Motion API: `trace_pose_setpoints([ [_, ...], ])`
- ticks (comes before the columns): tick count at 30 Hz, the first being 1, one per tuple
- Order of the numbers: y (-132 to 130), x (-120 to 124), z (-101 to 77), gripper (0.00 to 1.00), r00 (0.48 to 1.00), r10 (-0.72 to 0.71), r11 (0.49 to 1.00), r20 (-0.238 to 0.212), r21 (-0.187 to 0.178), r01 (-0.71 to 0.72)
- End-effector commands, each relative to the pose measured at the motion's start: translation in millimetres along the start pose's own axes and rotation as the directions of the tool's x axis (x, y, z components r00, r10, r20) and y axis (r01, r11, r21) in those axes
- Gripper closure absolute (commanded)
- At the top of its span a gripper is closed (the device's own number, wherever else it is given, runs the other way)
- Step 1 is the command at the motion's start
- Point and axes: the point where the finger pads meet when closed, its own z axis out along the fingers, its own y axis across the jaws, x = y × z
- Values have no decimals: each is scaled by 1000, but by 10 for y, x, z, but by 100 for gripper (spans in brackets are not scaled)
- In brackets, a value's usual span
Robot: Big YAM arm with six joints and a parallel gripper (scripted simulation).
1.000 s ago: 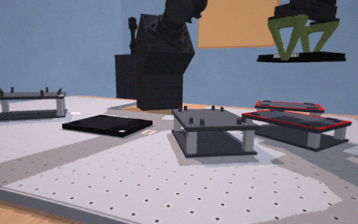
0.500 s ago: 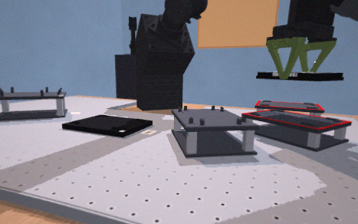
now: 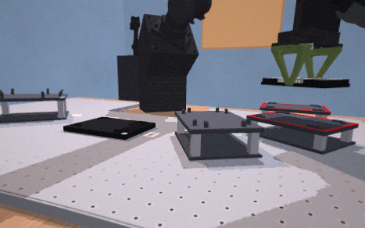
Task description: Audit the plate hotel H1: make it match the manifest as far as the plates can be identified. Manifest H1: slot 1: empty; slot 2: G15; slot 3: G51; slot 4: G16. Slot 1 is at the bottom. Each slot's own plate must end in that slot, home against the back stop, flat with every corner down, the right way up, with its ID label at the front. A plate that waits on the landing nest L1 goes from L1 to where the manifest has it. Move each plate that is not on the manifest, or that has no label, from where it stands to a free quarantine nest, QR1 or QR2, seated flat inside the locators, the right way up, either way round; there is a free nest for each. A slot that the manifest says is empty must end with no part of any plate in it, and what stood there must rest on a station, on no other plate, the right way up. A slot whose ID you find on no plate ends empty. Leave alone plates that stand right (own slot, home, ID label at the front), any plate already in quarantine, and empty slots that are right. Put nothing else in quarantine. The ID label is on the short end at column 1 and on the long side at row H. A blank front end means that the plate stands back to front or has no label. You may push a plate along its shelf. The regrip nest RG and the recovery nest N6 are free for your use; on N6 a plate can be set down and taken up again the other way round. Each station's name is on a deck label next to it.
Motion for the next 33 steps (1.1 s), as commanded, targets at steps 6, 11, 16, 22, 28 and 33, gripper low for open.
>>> trace_pose_setpoints([
  [6, -3, -130, -68, 14, 1000, 1, 1000, 31, -7, -1],
  [11, -5, -127, -68, 14, 1000, 1, 1000, 31, -7, -1],
  [16, -6, -125, -68, 14, 1000, 1, 1000, 31, -7, -1],
  [22, -17, -129, -51, 14, 999, -5, 1000, 35, -6, 6],
  [28, -7, -34, 70, 14, 1000, -13, 1000, 13, -1, 13],
  [33, -30, -73, 92, 14, 1000, -7, 1000, 20, 3, 7],
])
